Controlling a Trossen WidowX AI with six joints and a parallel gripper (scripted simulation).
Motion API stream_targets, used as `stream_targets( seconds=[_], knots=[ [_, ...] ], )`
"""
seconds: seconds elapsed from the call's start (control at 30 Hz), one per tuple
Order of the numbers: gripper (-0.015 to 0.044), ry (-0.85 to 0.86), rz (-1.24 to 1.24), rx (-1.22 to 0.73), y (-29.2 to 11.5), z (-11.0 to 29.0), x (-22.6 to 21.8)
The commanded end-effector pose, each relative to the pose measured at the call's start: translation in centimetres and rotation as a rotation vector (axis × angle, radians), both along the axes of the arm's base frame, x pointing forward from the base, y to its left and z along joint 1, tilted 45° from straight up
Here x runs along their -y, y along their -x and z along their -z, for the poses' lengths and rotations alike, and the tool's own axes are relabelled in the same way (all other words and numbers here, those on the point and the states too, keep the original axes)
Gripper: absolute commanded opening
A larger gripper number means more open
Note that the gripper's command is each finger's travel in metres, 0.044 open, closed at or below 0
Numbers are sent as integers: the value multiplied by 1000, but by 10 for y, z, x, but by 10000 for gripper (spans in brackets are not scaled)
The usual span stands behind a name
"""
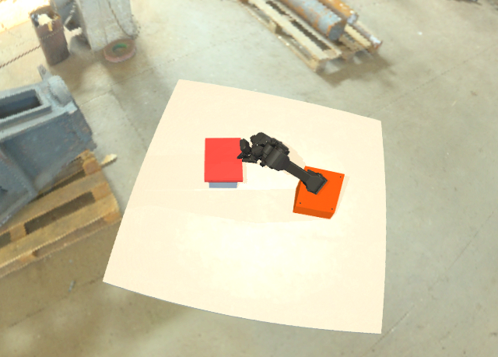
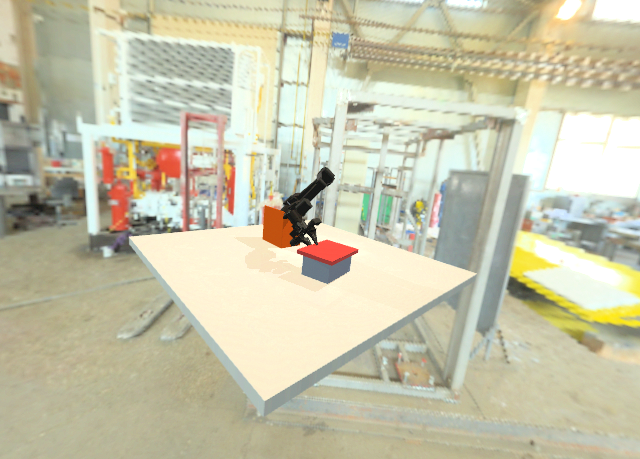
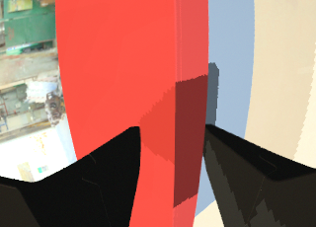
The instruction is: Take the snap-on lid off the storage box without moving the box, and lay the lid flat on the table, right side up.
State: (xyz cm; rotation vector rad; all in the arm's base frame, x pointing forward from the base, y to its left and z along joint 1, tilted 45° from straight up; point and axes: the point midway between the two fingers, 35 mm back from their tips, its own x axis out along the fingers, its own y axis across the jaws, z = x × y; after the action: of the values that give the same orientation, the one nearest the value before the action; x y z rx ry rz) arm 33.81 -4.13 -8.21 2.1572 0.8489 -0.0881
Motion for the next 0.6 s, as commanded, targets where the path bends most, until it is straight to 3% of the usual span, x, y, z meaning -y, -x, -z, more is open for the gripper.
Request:
stream_targets(
  seconds=[0.0, 0.57],
  knots=[
    [0, 2, 4, 9, 0, -3, 4],
    [0, 2, 4, 9, 1, -6, 6]
  ],
)
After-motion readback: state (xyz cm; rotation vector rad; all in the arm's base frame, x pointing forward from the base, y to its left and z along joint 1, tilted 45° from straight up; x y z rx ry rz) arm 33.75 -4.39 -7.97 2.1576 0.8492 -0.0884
